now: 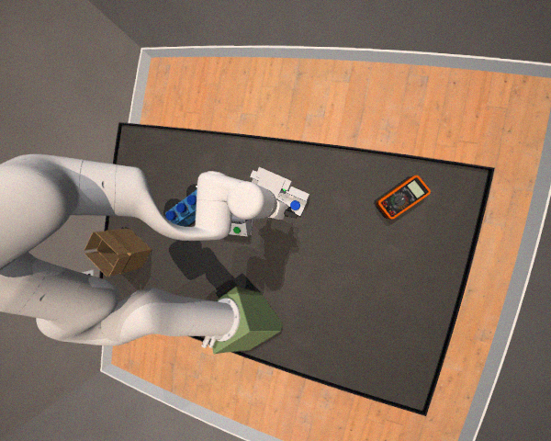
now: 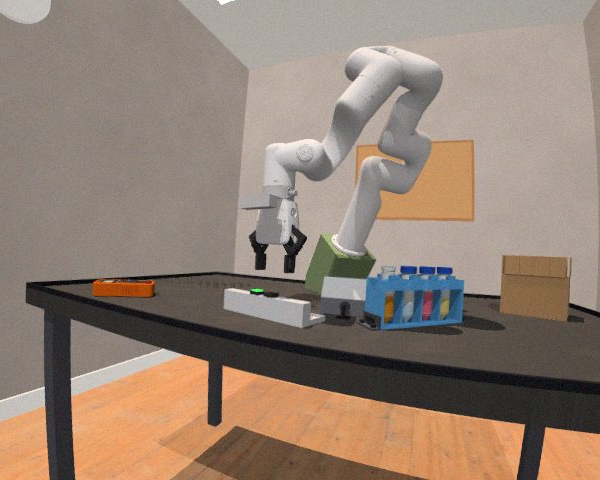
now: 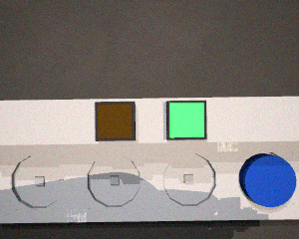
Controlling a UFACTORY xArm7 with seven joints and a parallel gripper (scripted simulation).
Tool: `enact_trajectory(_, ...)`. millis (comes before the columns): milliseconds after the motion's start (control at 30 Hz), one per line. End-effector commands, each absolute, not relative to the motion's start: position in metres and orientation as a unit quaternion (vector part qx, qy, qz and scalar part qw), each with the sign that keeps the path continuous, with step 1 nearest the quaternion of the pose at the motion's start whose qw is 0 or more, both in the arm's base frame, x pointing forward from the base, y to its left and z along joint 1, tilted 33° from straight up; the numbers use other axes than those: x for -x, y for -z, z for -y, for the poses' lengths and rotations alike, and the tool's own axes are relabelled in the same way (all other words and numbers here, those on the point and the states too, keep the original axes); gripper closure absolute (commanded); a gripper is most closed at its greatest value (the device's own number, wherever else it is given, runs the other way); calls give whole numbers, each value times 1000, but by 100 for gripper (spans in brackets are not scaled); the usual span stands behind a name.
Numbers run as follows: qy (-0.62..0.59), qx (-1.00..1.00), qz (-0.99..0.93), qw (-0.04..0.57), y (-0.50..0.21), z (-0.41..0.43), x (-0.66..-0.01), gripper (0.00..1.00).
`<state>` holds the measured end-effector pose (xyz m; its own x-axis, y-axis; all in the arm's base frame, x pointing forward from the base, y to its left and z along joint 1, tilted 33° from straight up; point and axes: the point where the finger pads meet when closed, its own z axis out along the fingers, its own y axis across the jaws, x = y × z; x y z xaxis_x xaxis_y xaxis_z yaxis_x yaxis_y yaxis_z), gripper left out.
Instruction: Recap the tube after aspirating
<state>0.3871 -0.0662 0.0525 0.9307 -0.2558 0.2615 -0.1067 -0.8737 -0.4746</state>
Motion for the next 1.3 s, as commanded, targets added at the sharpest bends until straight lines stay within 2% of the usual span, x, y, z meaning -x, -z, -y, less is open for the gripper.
enact_trajectory(0,162,954,-96,232,-62,82,-387,54)
enact_trajectory(433,162,954,-96,232,-99,144,-382,54)
enact_trajectory(867,162,954,-96,232,-99,144,-382,54)
enact_trajectory(1267,162,954,-96,232,-57,123,-400,54)
